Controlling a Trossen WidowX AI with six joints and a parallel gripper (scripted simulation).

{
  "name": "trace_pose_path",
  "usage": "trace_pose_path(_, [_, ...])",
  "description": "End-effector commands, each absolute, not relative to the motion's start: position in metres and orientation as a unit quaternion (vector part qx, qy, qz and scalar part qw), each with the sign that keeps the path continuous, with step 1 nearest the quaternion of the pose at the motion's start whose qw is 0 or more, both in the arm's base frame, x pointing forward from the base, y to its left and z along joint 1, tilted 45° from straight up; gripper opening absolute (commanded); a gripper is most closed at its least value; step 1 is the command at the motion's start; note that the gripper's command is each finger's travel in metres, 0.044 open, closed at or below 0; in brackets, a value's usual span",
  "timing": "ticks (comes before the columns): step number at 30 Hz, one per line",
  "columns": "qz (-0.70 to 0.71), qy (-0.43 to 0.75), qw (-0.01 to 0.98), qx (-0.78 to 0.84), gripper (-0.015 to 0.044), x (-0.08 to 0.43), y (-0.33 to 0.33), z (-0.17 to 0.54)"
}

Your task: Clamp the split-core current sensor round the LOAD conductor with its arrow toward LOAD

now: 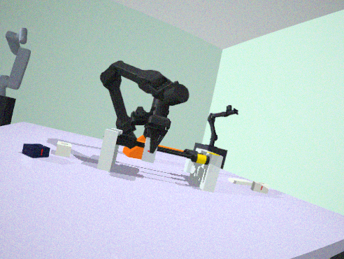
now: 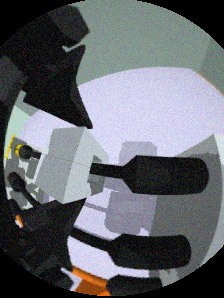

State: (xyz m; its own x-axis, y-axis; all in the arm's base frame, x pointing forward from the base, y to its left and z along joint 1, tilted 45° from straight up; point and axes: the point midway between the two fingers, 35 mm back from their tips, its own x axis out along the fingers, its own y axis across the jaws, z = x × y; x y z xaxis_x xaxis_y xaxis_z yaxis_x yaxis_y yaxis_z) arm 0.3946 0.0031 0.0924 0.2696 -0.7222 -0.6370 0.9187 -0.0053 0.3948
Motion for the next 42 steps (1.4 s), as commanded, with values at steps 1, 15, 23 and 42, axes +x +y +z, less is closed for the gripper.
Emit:
trace_pose_path(1, [-0.591, 0.125, 0.694, 0.392, 0.0388, 0.3946, 0.0032, 0.0924])
trace_pose_path(15, [-0.591, 0.125, 0.694, 0.392, 0.0273, 0.3946, 0.0032, 0.0924])
trace_pose_path(23, [-0.591, 0.125, 0.694, 0.392, 0.02, 0.3946, 0.0033, 0.0925])
trace_pose_path(42, [-0.602, 0.133, 0.685, 0.39, 0.0, 0.394, 0.0037, 0.0921])
